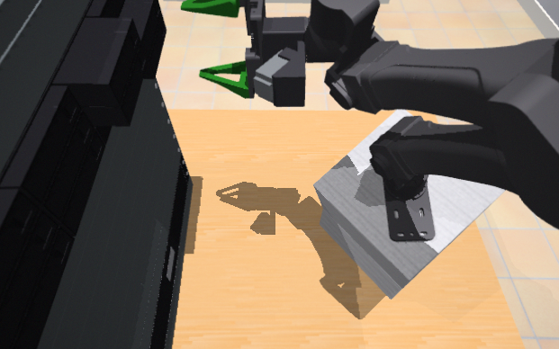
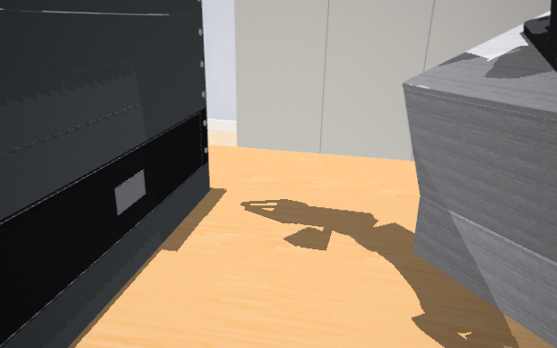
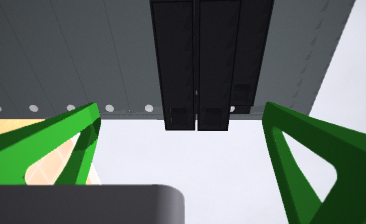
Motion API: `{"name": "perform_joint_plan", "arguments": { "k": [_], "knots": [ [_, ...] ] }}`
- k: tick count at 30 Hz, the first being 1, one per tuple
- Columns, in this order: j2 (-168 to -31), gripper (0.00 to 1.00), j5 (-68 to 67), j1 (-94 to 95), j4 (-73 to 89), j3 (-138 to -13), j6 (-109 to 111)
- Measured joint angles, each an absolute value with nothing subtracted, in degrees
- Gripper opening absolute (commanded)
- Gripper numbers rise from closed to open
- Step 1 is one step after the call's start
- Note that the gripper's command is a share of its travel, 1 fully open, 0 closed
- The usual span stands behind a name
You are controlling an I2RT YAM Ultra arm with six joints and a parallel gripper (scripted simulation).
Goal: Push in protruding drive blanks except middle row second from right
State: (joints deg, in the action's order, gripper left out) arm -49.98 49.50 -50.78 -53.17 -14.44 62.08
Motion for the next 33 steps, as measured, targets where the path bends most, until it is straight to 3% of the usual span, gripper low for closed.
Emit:
{"name": "perform_joint_plan", "arguments": {
  "k": [12,33],
  "knots": [
    [-56.01,1.0,52.51,-52.31,-64.31,-14.46,59.18],
    [-56.07,1.0,52.75,-52.34,-66.94,-14.46,58.35]
  ]
}}
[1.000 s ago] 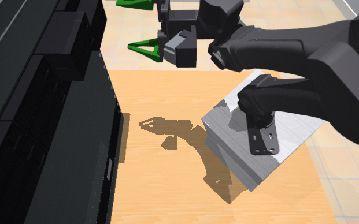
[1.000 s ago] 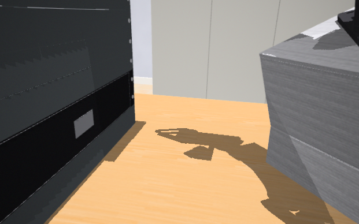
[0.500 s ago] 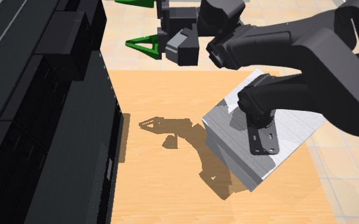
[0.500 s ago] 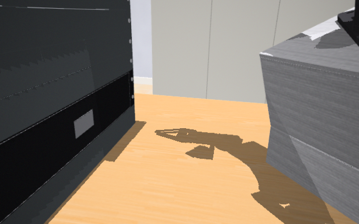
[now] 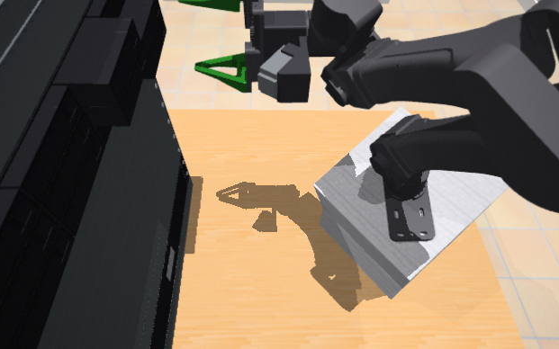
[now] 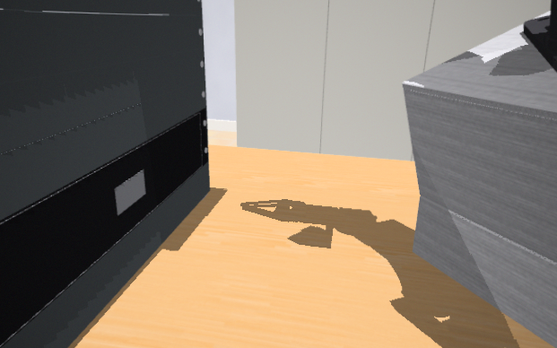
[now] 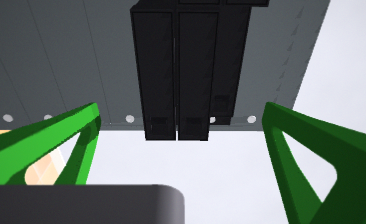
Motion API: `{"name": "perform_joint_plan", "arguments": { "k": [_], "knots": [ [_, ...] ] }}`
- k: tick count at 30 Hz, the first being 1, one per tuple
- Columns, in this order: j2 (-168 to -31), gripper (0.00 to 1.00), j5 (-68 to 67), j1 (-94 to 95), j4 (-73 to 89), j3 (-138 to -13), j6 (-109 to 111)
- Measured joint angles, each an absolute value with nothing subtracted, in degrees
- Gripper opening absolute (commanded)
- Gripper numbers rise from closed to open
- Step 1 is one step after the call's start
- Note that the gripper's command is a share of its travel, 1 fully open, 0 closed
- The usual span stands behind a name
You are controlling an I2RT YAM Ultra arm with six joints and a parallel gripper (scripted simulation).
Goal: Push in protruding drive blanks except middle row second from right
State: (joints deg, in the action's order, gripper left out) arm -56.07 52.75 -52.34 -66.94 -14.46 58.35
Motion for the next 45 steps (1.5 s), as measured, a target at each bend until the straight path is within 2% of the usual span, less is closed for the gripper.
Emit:
{"name": "perform_joint_plan", "arguments": {
  "k": [32,33,45],
  "knots": [
    [-56.07,1.0,52.75,-52.34,-66.94,-14.46,58.33],
    [-56.07,0.0,52.75,-52.34,-66.94,-14.46,58.33],
    [-56.07,0.0,52.75,-52.34,-66.94,-14.46,58.33]
  ]
}}
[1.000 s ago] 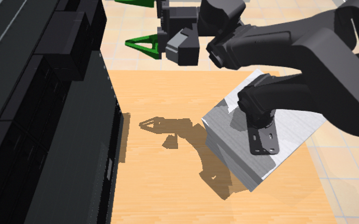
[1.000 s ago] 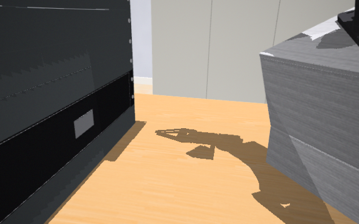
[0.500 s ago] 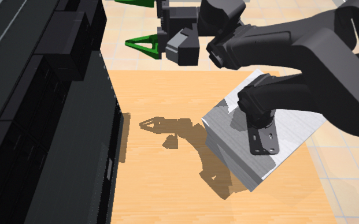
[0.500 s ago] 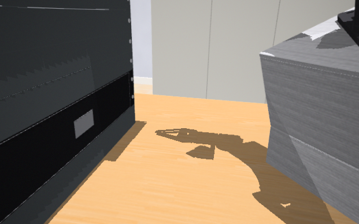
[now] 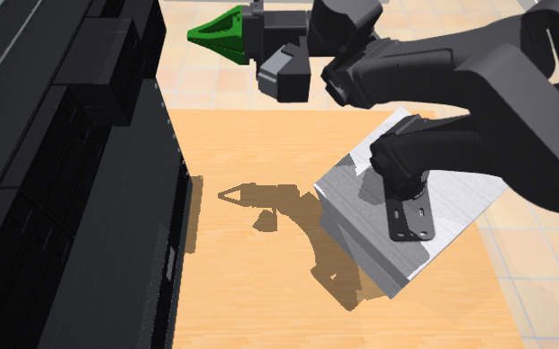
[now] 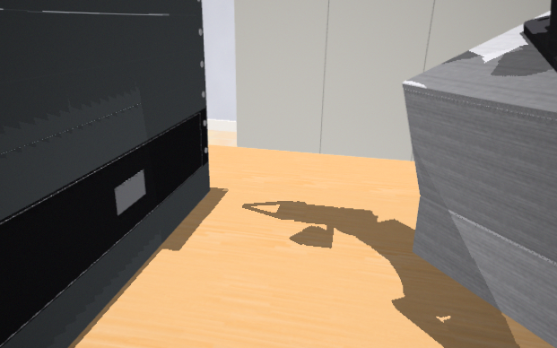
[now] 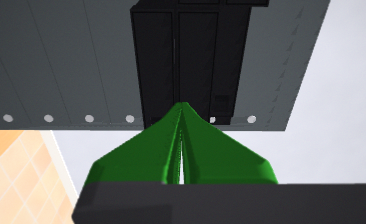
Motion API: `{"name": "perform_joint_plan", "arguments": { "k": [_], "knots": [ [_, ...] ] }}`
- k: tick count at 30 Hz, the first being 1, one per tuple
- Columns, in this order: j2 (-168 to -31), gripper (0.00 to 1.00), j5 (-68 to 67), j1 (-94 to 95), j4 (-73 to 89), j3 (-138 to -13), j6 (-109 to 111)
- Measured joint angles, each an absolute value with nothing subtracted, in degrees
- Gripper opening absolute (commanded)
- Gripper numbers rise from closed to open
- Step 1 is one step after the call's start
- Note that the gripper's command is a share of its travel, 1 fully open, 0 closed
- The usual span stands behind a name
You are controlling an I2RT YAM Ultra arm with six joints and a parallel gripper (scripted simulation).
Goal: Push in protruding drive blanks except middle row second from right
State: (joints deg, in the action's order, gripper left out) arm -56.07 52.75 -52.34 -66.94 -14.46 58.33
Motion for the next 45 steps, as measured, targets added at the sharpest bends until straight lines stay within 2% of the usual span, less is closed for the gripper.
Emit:
{"name": "perform_joint_plan", "arguments": {
  "k": [31,45],
  "knots": [
    [-55.92,0.0,52.75,-52.34,-66.89,-14.46,58.28],
    [-46.06,0.0,52.51,-51.2,-60.82,-13.72,58.26]
  ]
}}
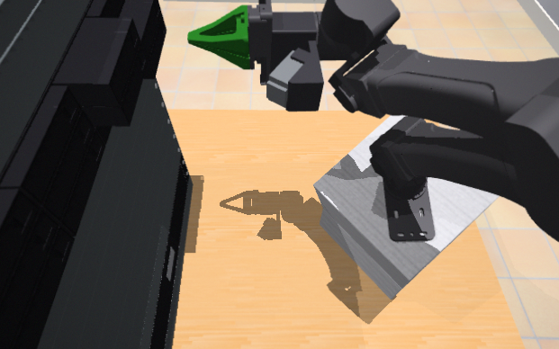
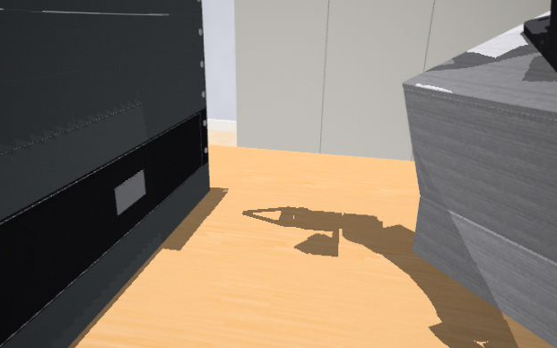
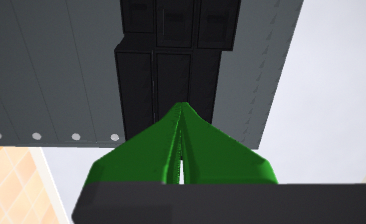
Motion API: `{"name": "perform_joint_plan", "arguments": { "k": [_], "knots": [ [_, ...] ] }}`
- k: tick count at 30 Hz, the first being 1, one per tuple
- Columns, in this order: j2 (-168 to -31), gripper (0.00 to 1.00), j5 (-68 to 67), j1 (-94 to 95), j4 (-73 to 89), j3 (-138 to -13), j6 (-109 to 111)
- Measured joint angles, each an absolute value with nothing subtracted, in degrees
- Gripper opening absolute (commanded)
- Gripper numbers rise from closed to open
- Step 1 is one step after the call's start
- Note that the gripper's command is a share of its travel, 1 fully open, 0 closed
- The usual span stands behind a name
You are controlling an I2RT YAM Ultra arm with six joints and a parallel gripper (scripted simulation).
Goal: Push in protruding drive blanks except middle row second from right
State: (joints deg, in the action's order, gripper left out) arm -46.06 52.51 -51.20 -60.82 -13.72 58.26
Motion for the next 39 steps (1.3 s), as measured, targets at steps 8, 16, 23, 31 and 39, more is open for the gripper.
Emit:
{"name": "perform_joint_plan", "arguments": {
  "k": [8,16,23,31,39],
  "knots": [
    [-34.52,0.0,51.62,-49.41,-51.13,-13.74,58.33],
    [-23.27,0.0,50.24,-46.89,-38.61,-14.83,59.13],
    [-16.12,0.0,47.4,-43.27,-26.06,-17.91,61.41],
    [-13.17,0.0,43.22,-39.2,-16.4,-20.51,64.36],
    [-13.43,0.0,40.07,-37.08,-12.62,-21.02,66.02]
  ]
}}
